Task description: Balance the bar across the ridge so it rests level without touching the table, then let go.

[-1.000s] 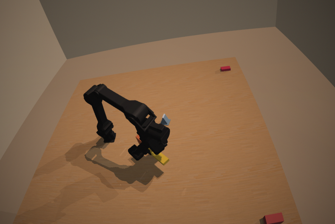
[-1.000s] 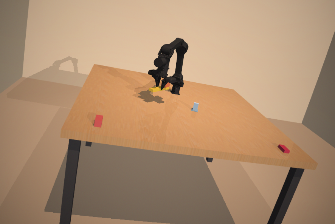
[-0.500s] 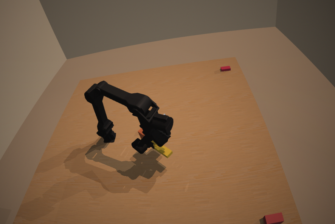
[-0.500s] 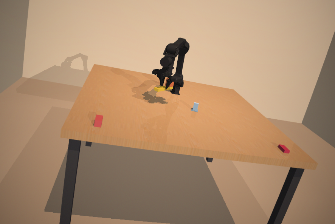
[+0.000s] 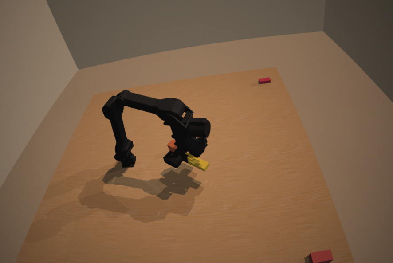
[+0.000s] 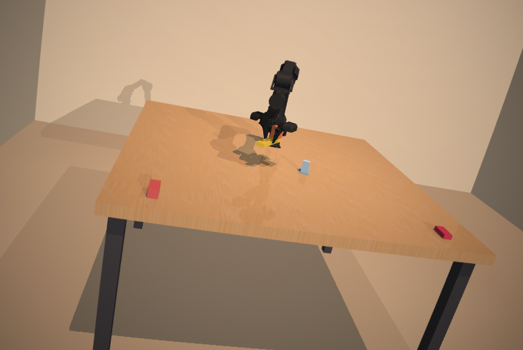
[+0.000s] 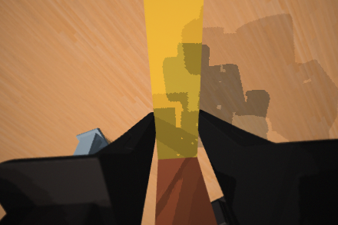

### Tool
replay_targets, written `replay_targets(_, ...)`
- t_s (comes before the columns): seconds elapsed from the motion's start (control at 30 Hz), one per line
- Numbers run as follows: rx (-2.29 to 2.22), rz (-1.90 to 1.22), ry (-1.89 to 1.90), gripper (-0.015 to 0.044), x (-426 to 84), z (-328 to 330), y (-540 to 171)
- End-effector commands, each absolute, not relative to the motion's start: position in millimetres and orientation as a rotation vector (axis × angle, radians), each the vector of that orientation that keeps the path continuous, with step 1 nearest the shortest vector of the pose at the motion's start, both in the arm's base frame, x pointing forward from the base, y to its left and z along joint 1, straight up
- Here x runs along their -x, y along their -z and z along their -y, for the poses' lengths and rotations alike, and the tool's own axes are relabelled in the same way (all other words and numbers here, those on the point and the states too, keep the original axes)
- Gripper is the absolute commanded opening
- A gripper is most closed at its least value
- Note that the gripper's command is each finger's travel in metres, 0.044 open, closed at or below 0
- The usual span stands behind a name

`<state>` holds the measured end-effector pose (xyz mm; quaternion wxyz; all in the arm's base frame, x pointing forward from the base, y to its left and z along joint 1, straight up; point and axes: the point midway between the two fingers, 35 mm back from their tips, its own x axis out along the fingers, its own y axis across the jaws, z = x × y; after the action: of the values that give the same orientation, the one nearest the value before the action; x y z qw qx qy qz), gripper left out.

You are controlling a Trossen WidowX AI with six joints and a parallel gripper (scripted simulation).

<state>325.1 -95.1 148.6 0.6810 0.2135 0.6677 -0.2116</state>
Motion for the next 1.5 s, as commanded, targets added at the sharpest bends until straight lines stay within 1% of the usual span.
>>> replay_targets(0.0, -0.457, -1.495, 0.455, 0.0, -331.2, 80.8, -151.4)
replay_targets(0.6, -0.356, -1.515, 0.348, 0.0, -344.6, 12.2, -152.1)
replay_targets(1.23, -0.254, -1.531, 0.24, 0.0, -345.6, -61.7, -152.9)
replay_targets(1.47, -0.242, -1.532, 0.227, 0.0, -345.1, -72.4, -151.5)
